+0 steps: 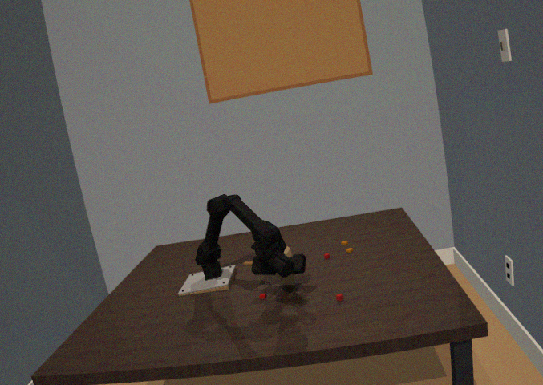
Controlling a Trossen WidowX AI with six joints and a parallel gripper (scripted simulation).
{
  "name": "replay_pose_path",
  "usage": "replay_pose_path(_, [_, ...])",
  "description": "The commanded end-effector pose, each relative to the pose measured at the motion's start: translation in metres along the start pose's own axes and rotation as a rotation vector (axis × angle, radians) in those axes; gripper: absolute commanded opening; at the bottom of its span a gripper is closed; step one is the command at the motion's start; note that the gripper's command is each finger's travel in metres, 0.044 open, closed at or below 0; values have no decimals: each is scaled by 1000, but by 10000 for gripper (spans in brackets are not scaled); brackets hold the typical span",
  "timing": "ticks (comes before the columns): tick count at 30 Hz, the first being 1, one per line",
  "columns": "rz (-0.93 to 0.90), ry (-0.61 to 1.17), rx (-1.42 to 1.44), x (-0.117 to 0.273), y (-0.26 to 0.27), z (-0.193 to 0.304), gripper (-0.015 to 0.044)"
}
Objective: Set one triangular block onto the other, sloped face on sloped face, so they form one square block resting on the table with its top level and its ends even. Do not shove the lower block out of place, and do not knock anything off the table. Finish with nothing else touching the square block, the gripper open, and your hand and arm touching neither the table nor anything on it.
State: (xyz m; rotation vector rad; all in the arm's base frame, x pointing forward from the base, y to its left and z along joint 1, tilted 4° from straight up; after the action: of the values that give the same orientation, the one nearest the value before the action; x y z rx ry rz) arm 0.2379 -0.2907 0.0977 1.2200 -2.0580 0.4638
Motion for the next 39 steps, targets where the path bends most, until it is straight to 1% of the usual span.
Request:
replay_pose_path(1, [-3,1,-4,-1,1,0,394])
replay_pose_path(3, [-3,1,-4,-1,1,0,440])
replay_pose_path(11, [0,2,-7,1,1,-2,440])
replay_pose_path(13, [21,8,-27,15,1,-15,440])
replay_pose_path(16, [82,20,-83,50,7,-55,440])
replay_pose_path(18, [109,23,-108,66,13,-74,440])
replay_pose_path(24, [107,43,-89,64,12,-75,440])
replay_pose_path(26, [20,149,-114,46,9,-79,440])
replay_pose_path(29, [-136,429,-156,7,4,-89,440])
replay_pose_path(32, [-216,736,-166,-26,2,-101,440])
replay_pose_path(34, [-222,948,-153,-47,0,-111,440])
replay_pose_path(36, [-189,1159,-124,-65,0,-122,440])
replay_pose_path(39, [-65,1457,-47,-91,1,-143,440])
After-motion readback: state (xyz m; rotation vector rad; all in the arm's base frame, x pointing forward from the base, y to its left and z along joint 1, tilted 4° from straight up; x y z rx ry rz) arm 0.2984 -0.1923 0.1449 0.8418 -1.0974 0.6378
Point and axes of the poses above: the point midway between the two fingers, 35 mm back from their tips, its own x axis back along the fingers, its own y axis across the jaws, z = x × y, the point moved 8 cm from there along x, back along the fingers, and after that the axes turned 1 degree about -x, right-handed, at the moved point
